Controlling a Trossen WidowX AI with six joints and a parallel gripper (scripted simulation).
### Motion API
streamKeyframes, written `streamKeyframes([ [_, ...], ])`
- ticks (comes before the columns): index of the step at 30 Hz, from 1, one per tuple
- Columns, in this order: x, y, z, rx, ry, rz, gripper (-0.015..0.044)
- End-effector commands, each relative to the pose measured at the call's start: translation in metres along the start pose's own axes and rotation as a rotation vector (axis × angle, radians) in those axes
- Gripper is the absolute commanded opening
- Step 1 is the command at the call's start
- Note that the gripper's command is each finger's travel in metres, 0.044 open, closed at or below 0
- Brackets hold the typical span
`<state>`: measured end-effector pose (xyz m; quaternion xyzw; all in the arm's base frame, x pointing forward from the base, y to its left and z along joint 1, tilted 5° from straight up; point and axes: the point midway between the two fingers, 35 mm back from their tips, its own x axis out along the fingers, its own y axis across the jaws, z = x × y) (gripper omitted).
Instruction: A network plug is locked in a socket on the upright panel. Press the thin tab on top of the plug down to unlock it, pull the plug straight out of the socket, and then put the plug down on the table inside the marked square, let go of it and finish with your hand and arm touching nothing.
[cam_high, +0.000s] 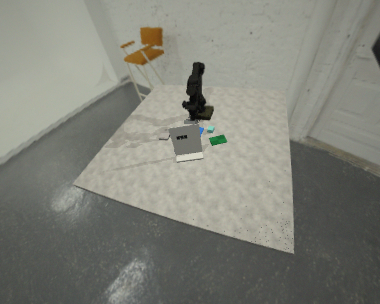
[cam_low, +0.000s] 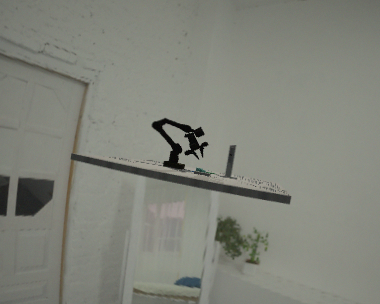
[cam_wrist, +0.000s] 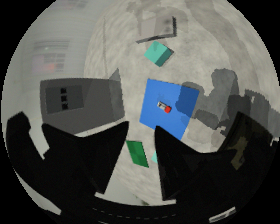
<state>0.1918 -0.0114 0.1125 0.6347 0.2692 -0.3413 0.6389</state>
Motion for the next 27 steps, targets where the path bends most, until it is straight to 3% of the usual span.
streamKeyframes([
  [1,-0.007,0.005,0.001,0.005,-0.004,0.012,0.0156],
  [27,-0.046,0.031,0.0,0.002,-0.001,0.003,0.0156],
])
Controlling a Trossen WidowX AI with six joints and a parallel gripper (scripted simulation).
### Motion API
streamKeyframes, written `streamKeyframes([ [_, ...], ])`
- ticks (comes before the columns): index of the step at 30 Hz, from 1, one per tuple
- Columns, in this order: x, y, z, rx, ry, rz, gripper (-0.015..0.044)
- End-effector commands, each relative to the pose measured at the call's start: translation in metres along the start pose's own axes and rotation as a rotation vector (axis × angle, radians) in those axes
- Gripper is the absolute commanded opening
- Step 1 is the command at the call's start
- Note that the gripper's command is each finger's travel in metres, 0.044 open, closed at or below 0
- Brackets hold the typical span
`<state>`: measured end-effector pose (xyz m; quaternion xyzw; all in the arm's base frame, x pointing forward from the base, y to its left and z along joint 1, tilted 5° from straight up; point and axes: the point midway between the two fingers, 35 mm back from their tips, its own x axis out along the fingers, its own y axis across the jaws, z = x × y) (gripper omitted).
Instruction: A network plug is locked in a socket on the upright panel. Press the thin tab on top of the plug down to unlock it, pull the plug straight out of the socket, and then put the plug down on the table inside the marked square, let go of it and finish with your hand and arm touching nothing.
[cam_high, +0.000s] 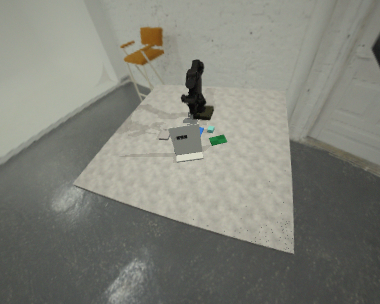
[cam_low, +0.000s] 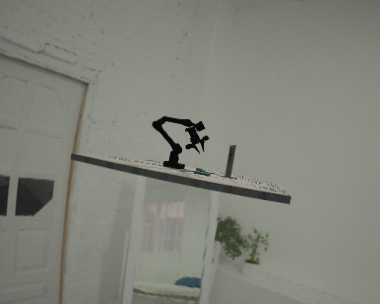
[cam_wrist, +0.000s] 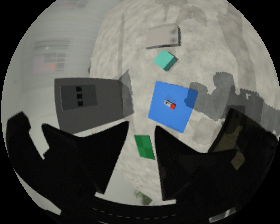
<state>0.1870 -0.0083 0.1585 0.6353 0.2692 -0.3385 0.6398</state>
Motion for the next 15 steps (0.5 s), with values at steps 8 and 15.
streamKeyframes([
  [8,-0.025,0.019,0.0,0.005,-0.005,0.001,0.0156],
  [15,-0.042,0.03,0.001,0.006,-0.006,0.003,0.0156],
])
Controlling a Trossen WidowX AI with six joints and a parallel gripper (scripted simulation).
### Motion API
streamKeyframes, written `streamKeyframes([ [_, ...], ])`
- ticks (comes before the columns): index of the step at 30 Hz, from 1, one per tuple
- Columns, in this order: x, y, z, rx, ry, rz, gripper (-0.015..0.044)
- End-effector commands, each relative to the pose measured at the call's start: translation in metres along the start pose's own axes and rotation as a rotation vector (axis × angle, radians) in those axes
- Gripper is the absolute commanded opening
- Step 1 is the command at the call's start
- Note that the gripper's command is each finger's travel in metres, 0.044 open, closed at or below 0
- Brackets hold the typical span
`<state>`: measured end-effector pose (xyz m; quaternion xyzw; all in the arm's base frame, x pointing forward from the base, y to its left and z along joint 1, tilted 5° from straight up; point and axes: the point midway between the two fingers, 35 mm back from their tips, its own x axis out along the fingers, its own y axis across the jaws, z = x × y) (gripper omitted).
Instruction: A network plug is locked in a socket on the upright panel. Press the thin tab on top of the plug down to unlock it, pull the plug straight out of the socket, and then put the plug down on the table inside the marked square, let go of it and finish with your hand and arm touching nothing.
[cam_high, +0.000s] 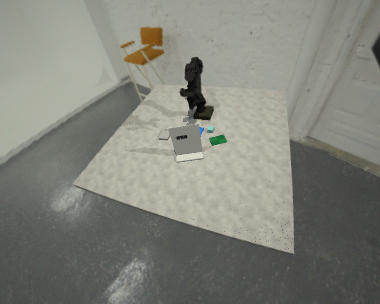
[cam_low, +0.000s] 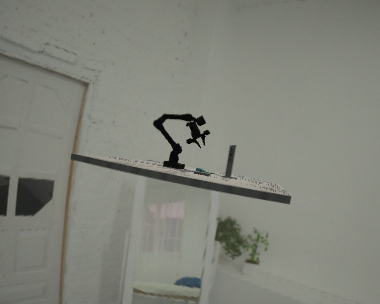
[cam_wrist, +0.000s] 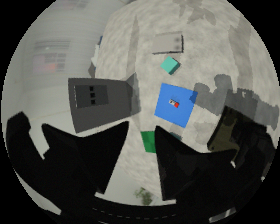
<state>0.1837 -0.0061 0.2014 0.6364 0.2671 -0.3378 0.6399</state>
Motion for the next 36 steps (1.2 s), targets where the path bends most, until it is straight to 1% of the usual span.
streamKeyframes([
  [1,-0.009,0.007,0.0,0.004,-0.004,-0.001,0.0156],
  [11,-0.029,0.018,0.001,0.005,-0.005,0.002,0.0156],
  [22,-0.029,0.018,0.001,0.005,-0.005,0.002,0.044],
  [36,-0.029,0.018,0.001,0.005,-0.005,0.002,0.044],
])
